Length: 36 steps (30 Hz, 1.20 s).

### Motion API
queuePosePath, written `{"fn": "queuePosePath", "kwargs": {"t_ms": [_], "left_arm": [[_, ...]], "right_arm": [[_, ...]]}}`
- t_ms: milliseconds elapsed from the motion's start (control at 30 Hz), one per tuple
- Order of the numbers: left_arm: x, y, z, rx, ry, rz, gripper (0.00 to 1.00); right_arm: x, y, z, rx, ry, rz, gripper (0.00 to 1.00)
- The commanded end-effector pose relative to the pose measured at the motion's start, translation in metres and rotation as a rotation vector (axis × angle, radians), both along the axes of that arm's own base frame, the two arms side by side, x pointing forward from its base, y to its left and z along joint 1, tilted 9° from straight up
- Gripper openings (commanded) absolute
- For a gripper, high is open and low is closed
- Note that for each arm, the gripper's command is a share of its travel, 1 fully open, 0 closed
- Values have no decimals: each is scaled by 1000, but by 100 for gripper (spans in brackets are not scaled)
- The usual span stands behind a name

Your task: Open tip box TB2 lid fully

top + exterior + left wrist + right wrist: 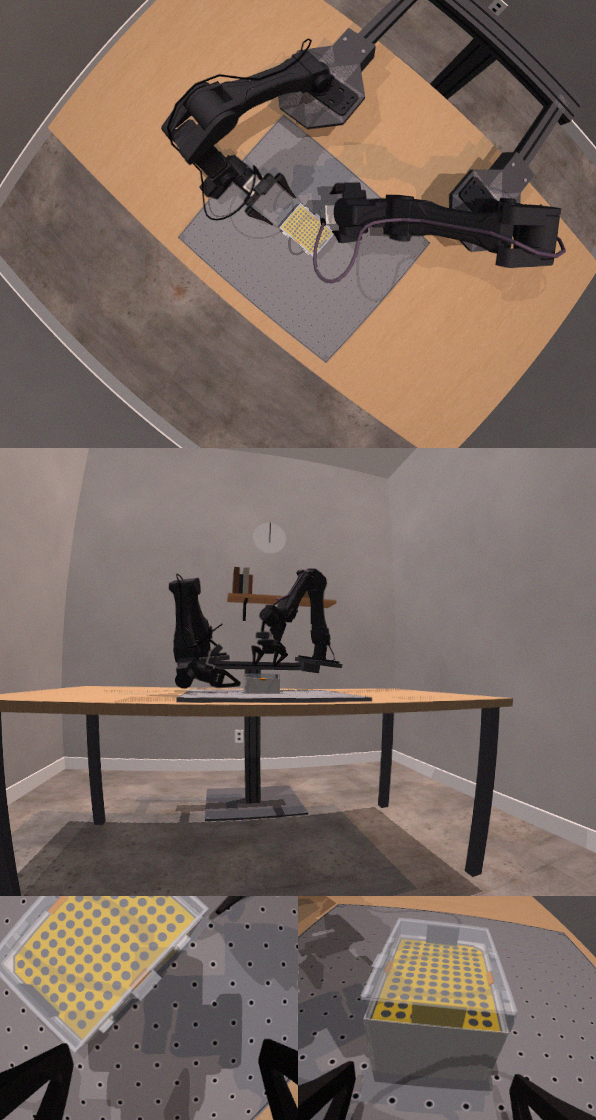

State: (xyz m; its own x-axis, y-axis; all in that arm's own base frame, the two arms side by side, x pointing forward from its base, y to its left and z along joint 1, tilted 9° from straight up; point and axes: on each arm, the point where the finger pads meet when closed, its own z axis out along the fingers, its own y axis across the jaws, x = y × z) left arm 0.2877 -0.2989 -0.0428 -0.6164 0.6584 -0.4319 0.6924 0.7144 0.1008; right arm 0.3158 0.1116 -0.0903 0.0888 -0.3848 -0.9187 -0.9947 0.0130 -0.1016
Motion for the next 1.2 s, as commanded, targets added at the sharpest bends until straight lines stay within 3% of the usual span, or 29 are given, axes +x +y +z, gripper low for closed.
{"fn": "queuePosePath", "kwargs": {"t_ms": [0,1167], "left_arm": [[15,-14,16,-50,-39,-2,100],[15,-14,16,-50,-39,-2,100]], "right_arm": [[-2,10,1,24,1,-1,100],[-2,39,-13,25,11,-2,99]]}}
